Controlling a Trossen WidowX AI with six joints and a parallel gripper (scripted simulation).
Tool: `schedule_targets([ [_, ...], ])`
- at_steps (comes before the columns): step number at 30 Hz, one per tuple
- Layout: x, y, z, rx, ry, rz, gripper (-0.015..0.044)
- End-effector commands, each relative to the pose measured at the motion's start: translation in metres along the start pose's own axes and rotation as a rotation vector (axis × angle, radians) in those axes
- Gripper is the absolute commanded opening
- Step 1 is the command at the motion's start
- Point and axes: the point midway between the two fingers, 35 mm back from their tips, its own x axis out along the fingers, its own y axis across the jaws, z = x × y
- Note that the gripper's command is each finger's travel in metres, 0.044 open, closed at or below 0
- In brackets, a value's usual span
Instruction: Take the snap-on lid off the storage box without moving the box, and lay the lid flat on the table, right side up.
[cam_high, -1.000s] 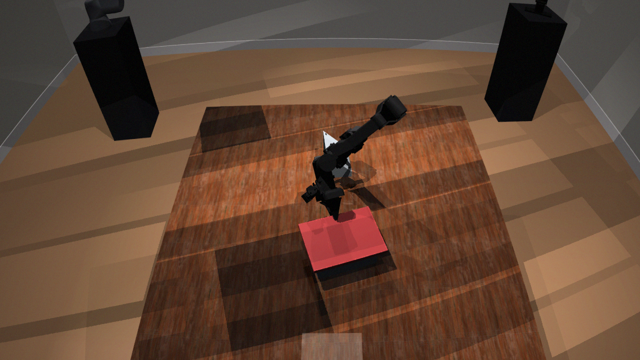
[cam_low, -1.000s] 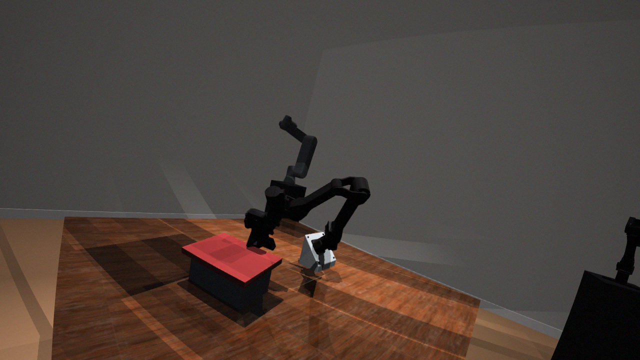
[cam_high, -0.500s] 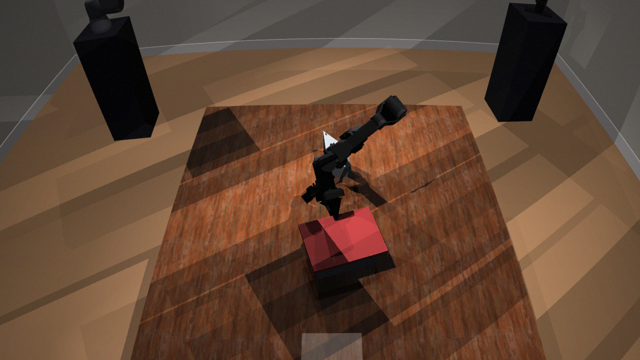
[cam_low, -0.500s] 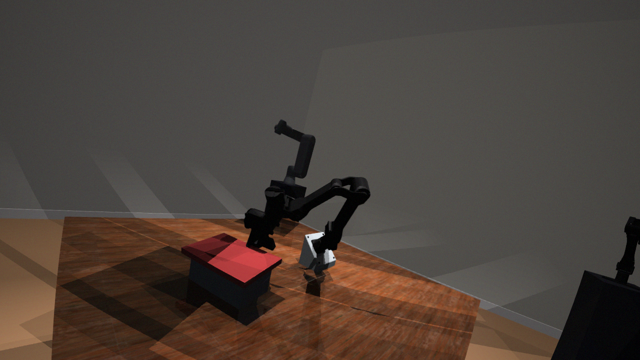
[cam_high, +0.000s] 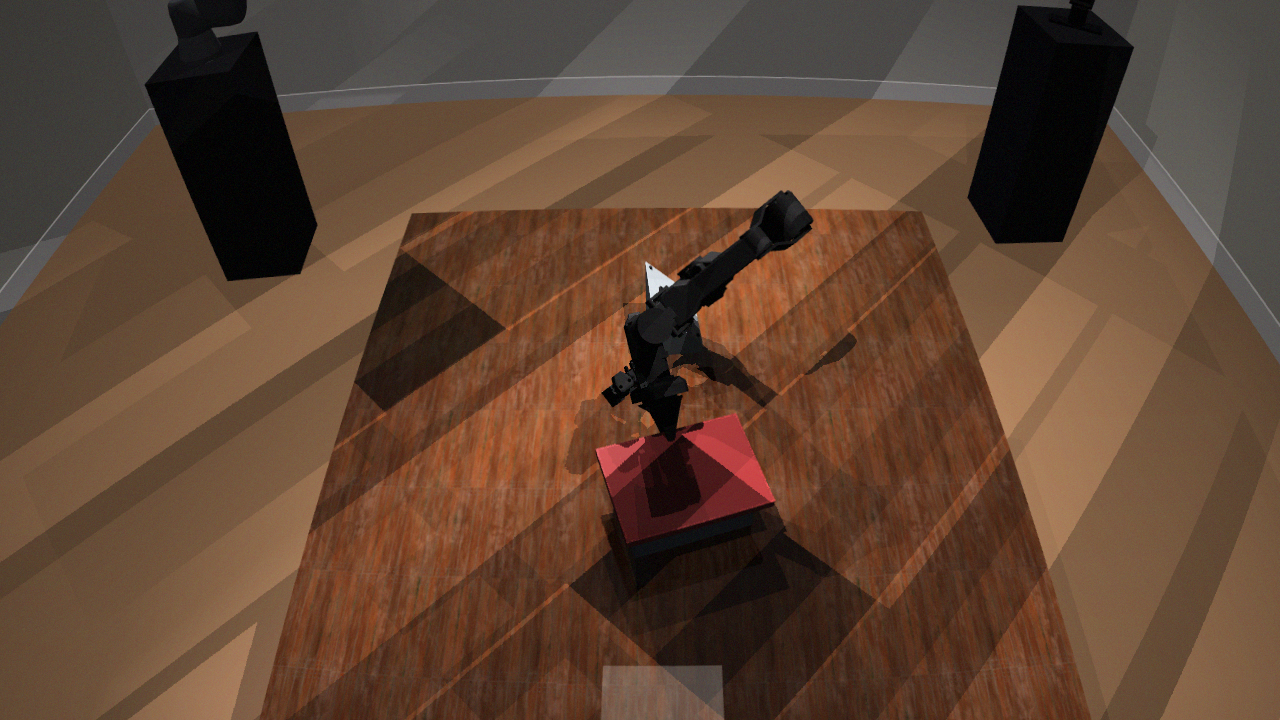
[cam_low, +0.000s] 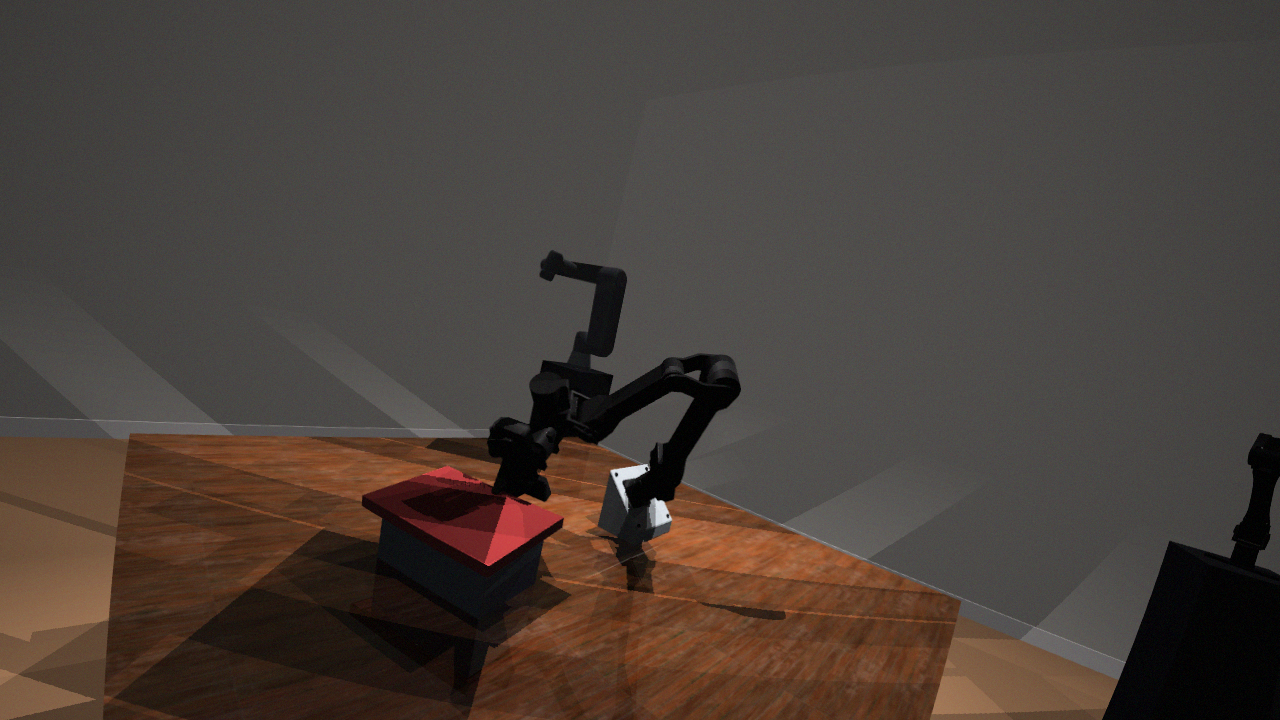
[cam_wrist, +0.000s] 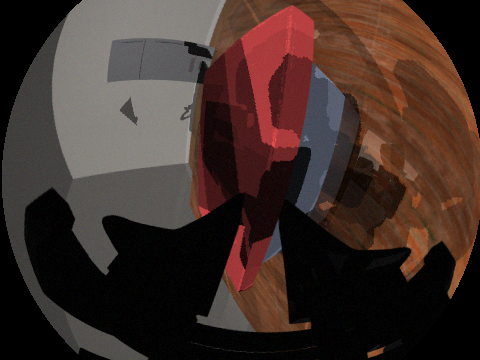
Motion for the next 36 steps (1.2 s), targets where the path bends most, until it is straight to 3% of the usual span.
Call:
schedule_targets([
  [1,0.001,0.0,0.0,0.003,-0.001,0.0,0.0],
  [36,-0.02,0.039,0.0,0.001,-0.005,0.001,0.0],
])
